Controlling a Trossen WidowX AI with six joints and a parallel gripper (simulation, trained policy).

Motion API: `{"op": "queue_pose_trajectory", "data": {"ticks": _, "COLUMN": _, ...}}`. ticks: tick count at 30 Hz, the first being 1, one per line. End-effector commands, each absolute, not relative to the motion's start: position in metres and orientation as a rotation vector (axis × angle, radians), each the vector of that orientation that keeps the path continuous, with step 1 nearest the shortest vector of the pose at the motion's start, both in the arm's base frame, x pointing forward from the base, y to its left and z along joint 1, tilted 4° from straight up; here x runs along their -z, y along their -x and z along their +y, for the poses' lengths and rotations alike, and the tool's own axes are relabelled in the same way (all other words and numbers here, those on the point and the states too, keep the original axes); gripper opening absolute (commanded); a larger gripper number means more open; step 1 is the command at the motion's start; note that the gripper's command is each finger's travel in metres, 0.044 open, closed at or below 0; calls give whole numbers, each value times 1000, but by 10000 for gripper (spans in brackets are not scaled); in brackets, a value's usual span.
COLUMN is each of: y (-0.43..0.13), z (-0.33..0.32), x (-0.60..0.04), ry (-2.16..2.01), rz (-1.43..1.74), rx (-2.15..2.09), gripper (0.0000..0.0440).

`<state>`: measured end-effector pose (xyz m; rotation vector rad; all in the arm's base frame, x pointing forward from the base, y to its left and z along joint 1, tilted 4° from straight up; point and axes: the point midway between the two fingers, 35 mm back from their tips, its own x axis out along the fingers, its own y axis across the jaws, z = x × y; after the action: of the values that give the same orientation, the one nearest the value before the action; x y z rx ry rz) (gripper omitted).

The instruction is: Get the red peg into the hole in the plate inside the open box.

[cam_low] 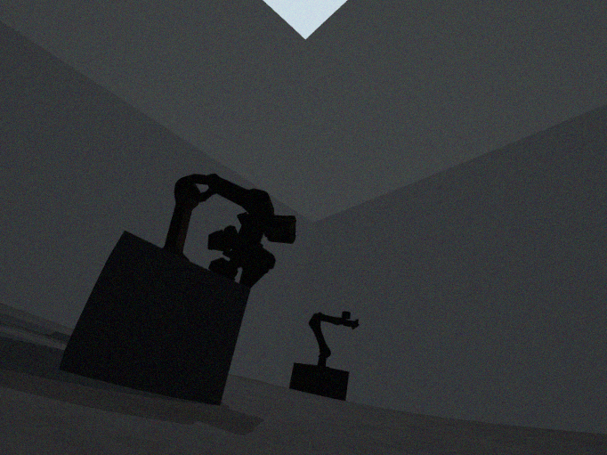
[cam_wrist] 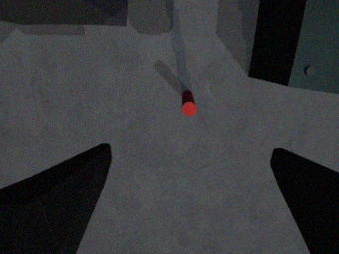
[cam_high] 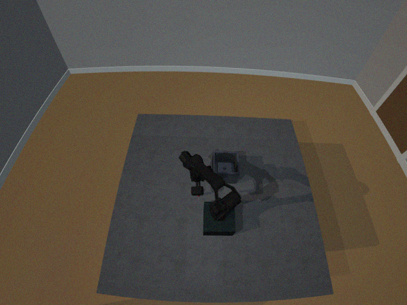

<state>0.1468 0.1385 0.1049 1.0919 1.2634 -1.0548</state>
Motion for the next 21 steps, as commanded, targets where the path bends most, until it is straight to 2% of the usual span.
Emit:
{"op": "queue_pose_trajectory", "data": {"ticks": 1, "y": -143, "z": 139, "x": -97, "ry": -1047, "rz": 1285, "rx": 1060, "gripper": 435}}
{"op": "queue_pose_trajectory", "data": {"ticks": 21, "y": -133, "z": 136, "x": -38, "ry": -835, "rz": 1312, "rx": 1068, "gripper": 439}}
